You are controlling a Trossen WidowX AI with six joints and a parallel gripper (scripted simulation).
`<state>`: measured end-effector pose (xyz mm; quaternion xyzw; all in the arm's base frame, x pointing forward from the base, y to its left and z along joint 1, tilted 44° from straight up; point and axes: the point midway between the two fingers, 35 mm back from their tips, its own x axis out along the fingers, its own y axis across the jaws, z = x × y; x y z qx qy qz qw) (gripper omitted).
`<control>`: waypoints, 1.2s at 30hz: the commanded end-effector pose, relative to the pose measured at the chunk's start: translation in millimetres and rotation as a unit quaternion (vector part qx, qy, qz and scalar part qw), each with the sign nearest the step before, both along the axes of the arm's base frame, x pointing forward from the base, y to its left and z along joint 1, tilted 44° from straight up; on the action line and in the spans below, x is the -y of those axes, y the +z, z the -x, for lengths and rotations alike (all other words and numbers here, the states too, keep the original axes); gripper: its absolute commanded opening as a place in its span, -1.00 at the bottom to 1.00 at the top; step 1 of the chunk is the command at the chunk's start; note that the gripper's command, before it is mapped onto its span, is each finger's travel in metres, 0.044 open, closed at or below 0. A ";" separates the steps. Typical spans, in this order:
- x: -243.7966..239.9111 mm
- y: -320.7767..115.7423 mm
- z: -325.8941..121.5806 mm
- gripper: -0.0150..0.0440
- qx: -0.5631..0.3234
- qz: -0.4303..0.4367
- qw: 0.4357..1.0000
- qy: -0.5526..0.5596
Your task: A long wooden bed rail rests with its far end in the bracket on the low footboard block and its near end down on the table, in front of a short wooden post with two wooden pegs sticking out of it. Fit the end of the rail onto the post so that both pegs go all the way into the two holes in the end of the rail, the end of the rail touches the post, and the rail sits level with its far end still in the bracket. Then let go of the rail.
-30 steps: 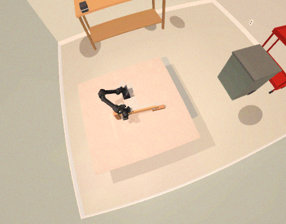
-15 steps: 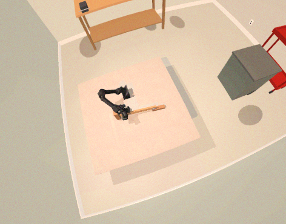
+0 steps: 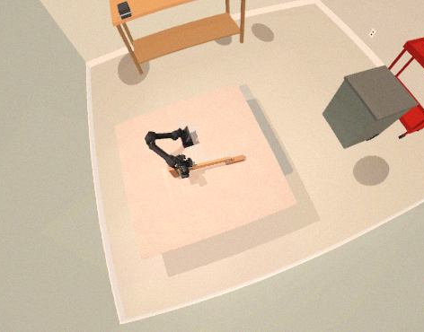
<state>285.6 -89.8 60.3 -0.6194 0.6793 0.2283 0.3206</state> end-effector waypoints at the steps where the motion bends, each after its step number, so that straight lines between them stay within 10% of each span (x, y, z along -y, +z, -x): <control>1: 0.9 2.5 0.2 -0.49 0.000 0.000 1.000 0.002; 14: 4.2 4.9 0.8 -0.49 0.000 0.000 1.000 0.002; 30: 3.3 3.2 0.6 0.93 0.000 0.000 1.000 0.000; 36: -6.1 3.2 -1.2 1.00 0.000 -0.001 1.000 0.001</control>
